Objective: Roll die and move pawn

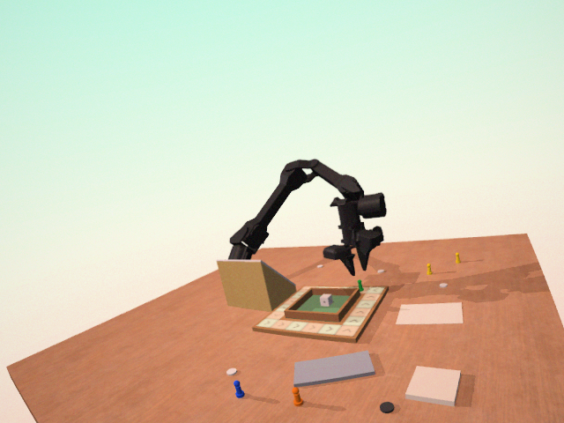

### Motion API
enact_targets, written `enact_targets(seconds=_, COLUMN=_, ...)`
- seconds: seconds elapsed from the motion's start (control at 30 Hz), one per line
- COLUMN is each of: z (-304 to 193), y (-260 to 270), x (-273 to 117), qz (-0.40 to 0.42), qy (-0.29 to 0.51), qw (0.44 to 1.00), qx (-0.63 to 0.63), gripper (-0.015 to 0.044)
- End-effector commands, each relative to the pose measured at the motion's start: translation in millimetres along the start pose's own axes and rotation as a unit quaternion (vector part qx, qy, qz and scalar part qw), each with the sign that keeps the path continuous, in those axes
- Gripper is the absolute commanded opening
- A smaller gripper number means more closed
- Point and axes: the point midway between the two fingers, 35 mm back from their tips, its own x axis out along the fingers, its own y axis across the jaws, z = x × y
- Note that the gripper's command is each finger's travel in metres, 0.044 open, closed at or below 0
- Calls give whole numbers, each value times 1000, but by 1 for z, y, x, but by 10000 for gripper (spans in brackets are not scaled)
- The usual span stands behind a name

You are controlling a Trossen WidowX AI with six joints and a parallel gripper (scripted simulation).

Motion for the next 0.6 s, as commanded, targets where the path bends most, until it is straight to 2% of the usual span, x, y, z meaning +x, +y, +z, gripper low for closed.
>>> enact_targets(seconds=0.0, z=-1, y=-1, x=7, qz=0, qy=5, qw=1000, qx=3, gripper=200)
enact_targets(seconds=0.57, z=-1, y=-1, x=35, qz=1, qy=5, qw=1000, qx=3, gripper=200)
